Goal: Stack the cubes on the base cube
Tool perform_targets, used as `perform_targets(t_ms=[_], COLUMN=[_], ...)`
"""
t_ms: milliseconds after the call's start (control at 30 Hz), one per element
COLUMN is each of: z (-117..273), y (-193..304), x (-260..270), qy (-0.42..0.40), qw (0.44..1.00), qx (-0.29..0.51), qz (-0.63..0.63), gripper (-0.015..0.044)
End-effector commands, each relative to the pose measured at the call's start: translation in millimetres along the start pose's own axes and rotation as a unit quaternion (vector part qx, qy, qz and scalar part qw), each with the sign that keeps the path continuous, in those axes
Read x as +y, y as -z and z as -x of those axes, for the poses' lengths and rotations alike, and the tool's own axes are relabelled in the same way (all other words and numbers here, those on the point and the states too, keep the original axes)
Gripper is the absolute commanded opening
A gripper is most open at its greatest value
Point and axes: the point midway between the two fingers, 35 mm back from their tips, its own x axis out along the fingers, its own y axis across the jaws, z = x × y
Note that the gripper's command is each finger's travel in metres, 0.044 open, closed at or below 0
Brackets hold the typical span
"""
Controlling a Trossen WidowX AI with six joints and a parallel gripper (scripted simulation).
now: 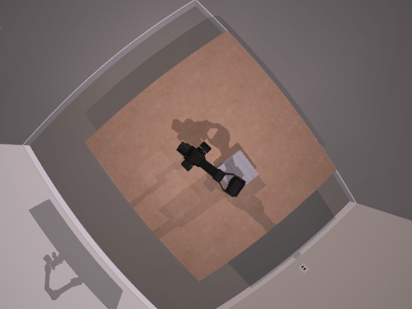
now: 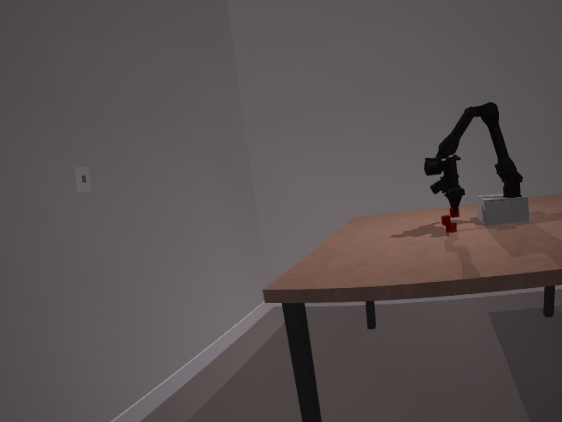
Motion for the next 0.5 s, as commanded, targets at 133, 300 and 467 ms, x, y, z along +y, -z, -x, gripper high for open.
perform_targets(t_ms=[133,300,467], z=[-19.7,-23.0,-23.0], y=[2.0,2.0,2.0], x=[0.7,0.7,0.7], qy=[-0.002,-0.002,-0.002], qw=[1.0,1.0,1.0], qx=[0.005,0.005,0.005], qz=[-0.001,-0.001,-0.001], gripper=[0.0105,0.0105,0.0105])
